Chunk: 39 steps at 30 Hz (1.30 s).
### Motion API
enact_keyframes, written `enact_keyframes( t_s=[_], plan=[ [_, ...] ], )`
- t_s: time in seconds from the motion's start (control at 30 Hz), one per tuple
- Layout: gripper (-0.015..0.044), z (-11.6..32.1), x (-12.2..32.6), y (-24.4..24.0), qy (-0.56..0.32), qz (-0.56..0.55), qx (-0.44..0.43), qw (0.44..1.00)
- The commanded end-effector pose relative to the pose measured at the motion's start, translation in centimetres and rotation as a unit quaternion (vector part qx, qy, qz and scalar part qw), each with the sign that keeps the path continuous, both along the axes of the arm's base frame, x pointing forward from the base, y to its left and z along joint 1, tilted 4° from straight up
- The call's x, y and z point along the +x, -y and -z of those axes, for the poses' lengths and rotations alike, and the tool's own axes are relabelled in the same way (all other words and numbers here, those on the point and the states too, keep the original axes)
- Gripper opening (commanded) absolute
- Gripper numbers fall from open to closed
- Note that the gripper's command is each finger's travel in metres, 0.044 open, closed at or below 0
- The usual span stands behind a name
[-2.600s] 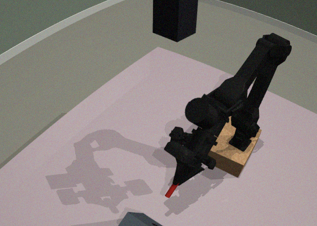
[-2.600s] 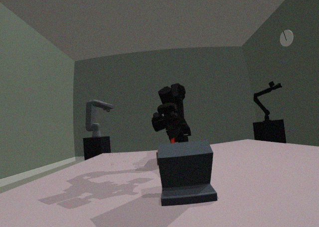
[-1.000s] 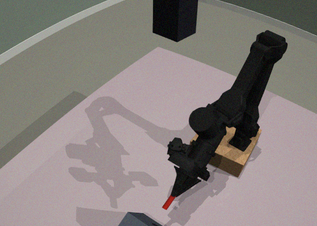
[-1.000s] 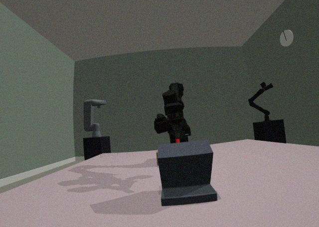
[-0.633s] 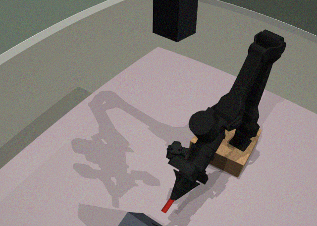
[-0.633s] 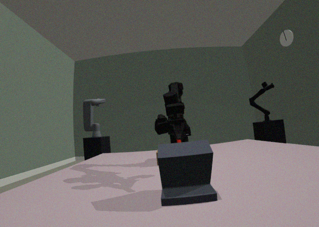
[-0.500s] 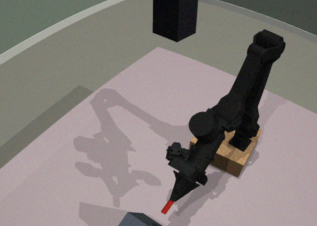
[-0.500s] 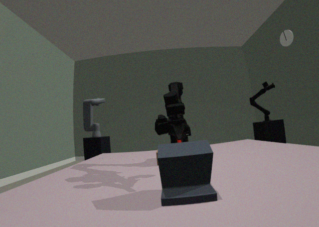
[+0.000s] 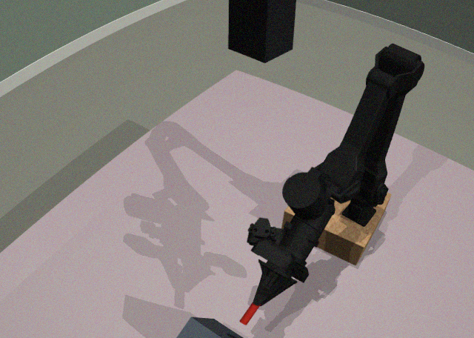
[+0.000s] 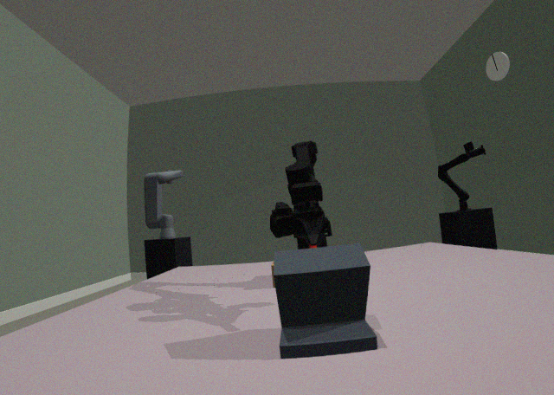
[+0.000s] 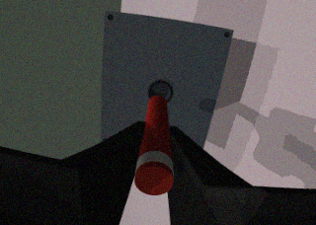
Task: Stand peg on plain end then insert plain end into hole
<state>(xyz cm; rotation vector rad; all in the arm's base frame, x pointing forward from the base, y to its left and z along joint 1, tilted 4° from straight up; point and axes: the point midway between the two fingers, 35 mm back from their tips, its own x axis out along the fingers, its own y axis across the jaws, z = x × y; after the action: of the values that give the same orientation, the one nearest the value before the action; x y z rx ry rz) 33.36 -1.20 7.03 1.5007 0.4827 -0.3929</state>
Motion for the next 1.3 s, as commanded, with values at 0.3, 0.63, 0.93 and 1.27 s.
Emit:
enact_keyframes(
  t_s=[0.3, 0.63, 0.93, 1.27],
  plan=[
    [0.0, 0.9, 1.0, -0.1, 0.004, 0.0, 0.0, 1.0],
    [0.0, 1.5, 2.1, -0.2, 0.004, 0.0, 0.0, 1.0],
    [0.0, 1.8, 1.7, -0.2, -0.001, -0.003, 0.001, 1.0],
    [0.0, 1.8, 1.7, -0.2, -0.001, -0.003, 0.001, 1.0]
  ],
)
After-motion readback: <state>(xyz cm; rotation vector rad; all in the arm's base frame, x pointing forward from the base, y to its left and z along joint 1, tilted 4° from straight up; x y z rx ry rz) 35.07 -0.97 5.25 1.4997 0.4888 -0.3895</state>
